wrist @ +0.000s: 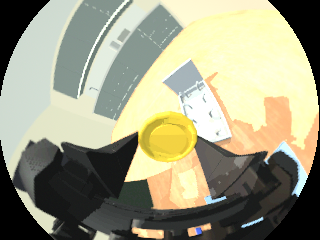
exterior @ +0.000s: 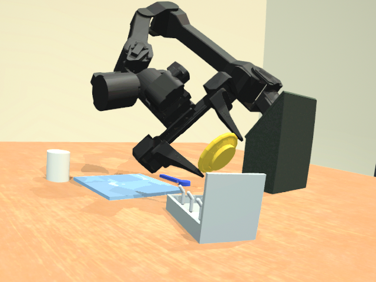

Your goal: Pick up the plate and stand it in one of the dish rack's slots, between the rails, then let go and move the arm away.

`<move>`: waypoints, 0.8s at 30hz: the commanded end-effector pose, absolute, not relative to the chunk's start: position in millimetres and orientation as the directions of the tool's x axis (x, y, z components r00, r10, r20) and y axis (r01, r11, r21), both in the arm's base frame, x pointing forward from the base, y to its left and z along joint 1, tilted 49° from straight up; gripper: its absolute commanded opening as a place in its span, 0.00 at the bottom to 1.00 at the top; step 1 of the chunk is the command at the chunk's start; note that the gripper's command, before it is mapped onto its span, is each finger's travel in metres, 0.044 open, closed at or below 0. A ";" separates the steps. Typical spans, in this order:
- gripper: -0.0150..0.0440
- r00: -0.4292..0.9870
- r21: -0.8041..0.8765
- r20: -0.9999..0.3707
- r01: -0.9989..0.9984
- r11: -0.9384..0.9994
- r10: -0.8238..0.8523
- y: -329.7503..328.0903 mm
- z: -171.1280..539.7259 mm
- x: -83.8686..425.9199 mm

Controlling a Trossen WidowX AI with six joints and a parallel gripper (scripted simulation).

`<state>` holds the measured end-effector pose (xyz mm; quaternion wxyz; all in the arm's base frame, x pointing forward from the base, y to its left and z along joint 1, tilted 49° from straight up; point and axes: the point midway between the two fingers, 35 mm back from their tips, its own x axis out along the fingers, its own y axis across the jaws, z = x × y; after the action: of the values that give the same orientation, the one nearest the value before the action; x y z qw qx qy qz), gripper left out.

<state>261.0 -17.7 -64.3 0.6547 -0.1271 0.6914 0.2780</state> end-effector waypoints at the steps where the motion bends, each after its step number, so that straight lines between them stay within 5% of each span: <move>1: 0.25 -0.052 0.228 -0.967 -0.620 0.751 0.250 -21.0 -64.1 262.8; 24: 0.25 0.257 -0.048 -0.856 -0.904 0.426 0.449 -44.9 -59.6 267.1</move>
<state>265.9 -41.3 -63.5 0.7324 -0.2503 0.4509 0.4446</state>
